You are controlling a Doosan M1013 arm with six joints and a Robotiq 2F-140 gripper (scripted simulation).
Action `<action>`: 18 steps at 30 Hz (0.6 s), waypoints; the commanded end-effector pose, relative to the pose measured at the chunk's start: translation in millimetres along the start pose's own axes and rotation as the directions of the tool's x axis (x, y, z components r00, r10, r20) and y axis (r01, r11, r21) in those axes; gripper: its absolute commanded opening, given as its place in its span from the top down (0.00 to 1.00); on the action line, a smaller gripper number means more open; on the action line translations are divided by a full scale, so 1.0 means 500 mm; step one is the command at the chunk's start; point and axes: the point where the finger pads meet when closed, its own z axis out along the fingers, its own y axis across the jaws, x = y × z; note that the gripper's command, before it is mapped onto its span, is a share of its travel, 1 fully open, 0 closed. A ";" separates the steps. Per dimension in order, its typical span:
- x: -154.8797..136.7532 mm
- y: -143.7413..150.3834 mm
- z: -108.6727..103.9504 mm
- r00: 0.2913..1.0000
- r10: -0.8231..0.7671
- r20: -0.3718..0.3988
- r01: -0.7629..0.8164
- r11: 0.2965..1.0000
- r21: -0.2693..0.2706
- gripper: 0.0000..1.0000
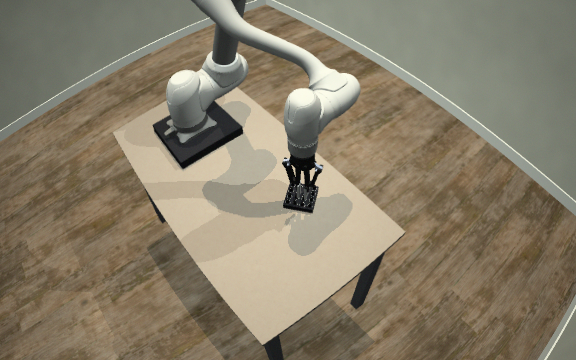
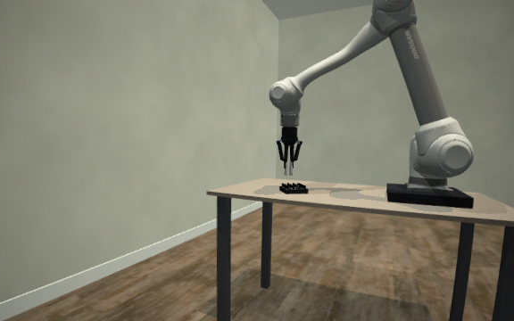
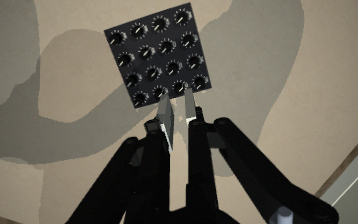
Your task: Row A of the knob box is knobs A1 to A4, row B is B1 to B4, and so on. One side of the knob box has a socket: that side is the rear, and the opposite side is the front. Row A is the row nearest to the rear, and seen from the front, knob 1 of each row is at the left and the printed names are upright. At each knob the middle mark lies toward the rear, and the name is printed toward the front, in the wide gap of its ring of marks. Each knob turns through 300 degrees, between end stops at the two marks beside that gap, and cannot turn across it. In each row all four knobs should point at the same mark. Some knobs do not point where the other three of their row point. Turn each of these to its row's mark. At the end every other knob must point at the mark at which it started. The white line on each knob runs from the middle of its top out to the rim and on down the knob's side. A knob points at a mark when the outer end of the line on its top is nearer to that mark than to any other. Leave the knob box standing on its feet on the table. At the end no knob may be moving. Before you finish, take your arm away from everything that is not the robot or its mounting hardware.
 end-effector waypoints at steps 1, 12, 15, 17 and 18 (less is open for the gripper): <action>0.000 0.000 0.003 1.000 0.000 0.000 0.000 1.000 0.000 0.88; 0.000 0.000 0.030 1.000 0.000 0.000 0.000 1.000 0.000 0.88; -0.001 0.000 0.038 1.000 0.000 0.000 0.000 1.000 0.000 0.88; -0.001 0.000 0.043 1.000 0.000 0.000 0.000 1.000 0.000 0.88; -0.001 0.000 0.043 1.000 0.000 0.000 0.000 1.000 0.000 0.88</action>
